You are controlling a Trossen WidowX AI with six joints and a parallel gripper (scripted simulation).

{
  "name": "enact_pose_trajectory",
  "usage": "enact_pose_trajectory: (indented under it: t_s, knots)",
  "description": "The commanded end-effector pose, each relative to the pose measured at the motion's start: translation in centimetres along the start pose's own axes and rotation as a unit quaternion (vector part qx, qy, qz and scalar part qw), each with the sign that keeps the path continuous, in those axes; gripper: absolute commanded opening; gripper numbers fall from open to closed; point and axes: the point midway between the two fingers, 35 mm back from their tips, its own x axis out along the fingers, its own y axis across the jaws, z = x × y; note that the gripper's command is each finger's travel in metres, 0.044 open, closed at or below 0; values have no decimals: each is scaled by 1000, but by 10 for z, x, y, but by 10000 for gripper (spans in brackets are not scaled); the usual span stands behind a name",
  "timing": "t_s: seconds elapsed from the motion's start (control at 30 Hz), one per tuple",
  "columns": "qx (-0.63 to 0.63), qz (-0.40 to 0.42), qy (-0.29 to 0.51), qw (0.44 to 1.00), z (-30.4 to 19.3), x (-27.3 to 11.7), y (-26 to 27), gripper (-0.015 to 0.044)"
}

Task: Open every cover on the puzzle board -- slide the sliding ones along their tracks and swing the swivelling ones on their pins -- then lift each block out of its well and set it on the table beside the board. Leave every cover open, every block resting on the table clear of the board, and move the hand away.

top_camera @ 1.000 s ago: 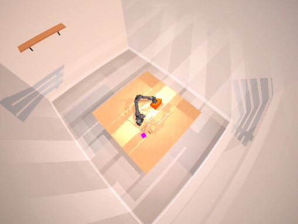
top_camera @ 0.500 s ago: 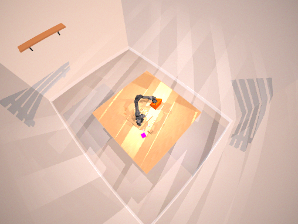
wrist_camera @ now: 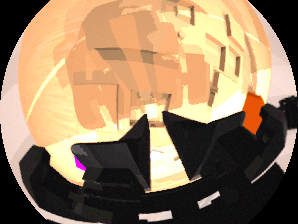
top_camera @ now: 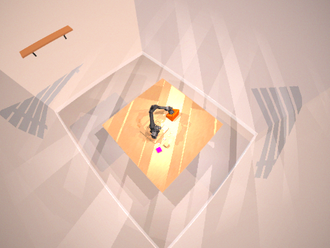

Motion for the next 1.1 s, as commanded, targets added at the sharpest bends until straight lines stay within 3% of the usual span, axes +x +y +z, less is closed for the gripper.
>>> enact_pose_trajectory:
  t_s: [0.0, 0.27, 0.77, 1.07]
  knots:
    - [4, 8, 3, 1000, 0, -26, 4, 144]
    - [5, 9, 3, 1000, 1, -48, 3, 144]
    - [5, 9, 2, 1000, 1, -13, 3, 144]
    - [5, 9, 2, 1000, 1, -13, 3, 144]
